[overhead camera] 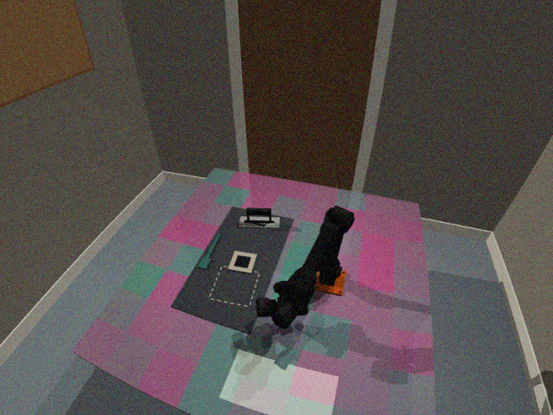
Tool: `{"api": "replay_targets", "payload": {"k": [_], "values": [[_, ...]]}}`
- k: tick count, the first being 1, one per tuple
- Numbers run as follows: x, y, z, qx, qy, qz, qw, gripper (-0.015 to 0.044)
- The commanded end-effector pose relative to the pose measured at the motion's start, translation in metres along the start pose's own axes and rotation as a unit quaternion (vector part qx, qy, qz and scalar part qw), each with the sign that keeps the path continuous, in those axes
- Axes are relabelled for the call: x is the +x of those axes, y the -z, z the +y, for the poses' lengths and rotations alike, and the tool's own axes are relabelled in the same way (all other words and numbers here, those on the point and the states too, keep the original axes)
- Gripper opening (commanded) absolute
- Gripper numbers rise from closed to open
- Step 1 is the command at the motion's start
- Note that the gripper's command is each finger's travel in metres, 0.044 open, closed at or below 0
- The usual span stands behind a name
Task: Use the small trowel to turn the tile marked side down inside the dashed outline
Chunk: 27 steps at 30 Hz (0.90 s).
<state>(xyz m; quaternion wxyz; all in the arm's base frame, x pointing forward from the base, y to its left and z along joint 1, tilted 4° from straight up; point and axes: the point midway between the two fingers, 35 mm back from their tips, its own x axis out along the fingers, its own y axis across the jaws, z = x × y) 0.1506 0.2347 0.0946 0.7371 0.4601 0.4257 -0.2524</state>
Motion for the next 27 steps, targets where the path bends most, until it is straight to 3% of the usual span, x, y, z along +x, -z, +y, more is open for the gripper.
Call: {"api": "replay_targets", "payload": {"k": [1, 18, 22, 27], "values": [[0.0000, 0.0000, 0.0000, 0.000, 0.000, 0.000, 1.000, 0.0100], [0.0000, 0.0000, 0.0000, 0.000, 0.000, 0.000, 1.000, 0.0100], [0.0000, 0.0000, 0.0000, 0.000, 0.000, 0.000, 1.000, 0.0000], [0.0000, 0.0000, 0.0000, 0.000, 0.000, 0.000, 1.000, 0.0000]]}}
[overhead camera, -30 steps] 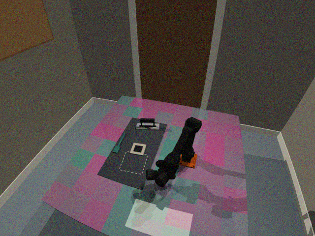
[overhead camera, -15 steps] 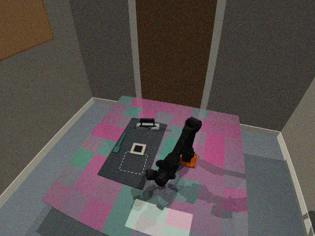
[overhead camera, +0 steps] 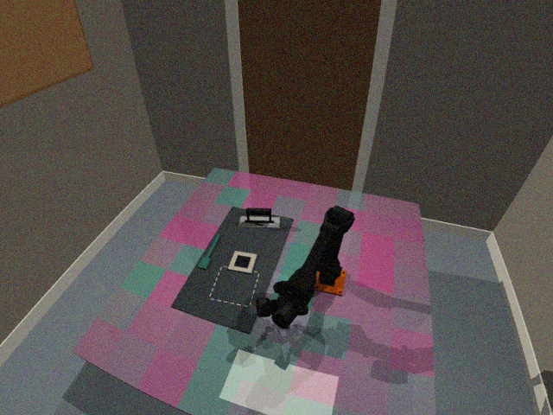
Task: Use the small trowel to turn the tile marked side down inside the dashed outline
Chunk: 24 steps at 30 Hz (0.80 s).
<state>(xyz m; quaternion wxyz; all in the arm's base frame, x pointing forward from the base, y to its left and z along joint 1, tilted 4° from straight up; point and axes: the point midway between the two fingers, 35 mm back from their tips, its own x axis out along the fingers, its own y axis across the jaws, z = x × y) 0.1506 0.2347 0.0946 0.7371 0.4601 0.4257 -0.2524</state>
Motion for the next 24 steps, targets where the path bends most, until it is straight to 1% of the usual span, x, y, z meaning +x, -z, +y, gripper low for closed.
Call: {"api": "replay_targets", "payload": {"k": [1, 8, 14, 16, 19, 20, 24], "values": [[0.000, 0.000, 0.000, 0.000, 0.000, 0.000, 1.000, 0.0000], [0.000, 0.000, 0.000, 0.000, 0.000, 0.000, 1.000, 0.0000], [-0.002, 0.000, 0.001, 0.000, 0.000, 0.000, 1.000, 0.0153], [-0.018, -0.005, 0.010, 0.000, 0.000, 0.000, 1.000, 0.0205], [-0.054, -0.018, 0.025, 0.000, 0.000, 0.000, 1.000, 0.0284], [-0.060, -0.021, 0.028, 0.000, 0.000, 0.000, 1.000, 0.0300], [-0.062, -0.022, 0.028, 0.000, 0.000, 0.000, 1.000, 0.0300]]}}
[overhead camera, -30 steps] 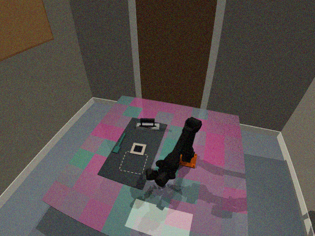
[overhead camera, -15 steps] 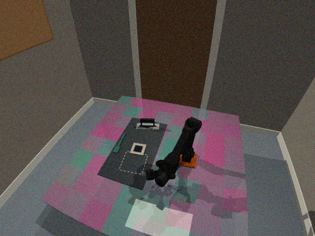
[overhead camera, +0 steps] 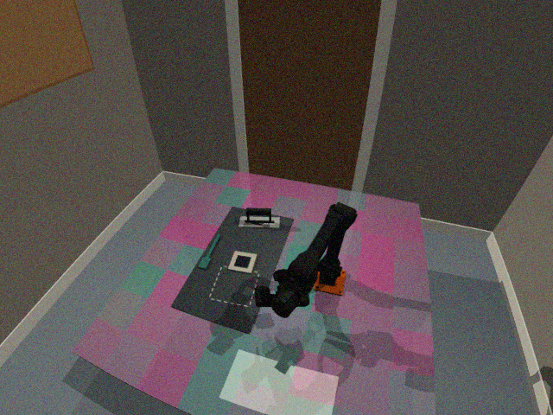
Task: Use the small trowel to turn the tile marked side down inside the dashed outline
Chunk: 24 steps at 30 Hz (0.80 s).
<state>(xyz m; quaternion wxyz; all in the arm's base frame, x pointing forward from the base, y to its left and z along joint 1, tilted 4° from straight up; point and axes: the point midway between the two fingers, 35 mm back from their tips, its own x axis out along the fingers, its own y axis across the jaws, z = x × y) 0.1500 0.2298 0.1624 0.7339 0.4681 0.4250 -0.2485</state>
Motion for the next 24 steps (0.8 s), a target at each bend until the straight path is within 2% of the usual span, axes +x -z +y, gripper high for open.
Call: {"api": "replay_targets", "payload": {"k": [1, 11, 24], "values": [[-0.003, -0.004, 0.000, -0.003, 0.005, -0.006, 1.000, 0.0300], [0.041, -0.053, 0.044, 0.131, 0.003, -0.063, 0.989, 0.0300], [0.099, -0.156, 0.078, 0.302, -0.005, -0.158, 0.940, 0.0300]]}}
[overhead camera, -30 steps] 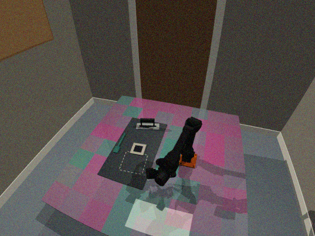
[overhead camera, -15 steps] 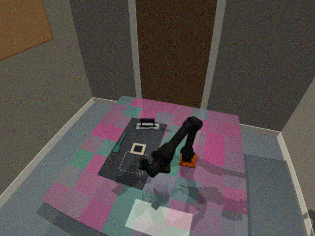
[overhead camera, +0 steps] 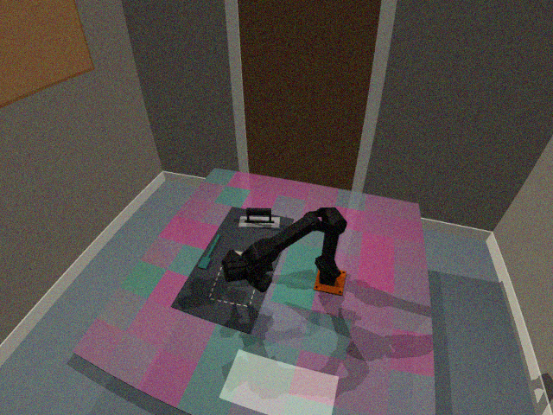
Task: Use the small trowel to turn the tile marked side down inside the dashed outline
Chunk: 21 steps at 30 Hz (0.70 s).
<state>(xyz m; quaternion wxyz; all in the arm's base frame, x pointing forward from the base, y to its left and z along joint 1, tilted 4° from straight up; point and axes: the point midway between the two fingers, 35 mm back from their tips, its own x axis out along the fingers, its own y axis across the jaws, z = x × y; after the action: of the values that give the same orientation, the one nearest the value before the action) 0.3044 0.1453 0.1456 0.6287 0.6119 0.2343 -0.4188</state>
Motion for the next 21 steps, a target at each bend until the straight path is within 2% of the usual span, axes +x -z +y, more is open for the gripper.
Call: {"api": "replay_targets", "payload": {"k": [1, 12, 21], "values": [[0.019, -0.020, 0.021, 0.040, -0.007, -0.025, 0.999, 0.0300], [0.078, -0.095, 0.065, 0.168, -0.018, -0.104, 0.980, 0.0300], [0.120, -0.174, 0.086, 0.286, -0.035, -0.173, 0.942, 0.0300]]}}
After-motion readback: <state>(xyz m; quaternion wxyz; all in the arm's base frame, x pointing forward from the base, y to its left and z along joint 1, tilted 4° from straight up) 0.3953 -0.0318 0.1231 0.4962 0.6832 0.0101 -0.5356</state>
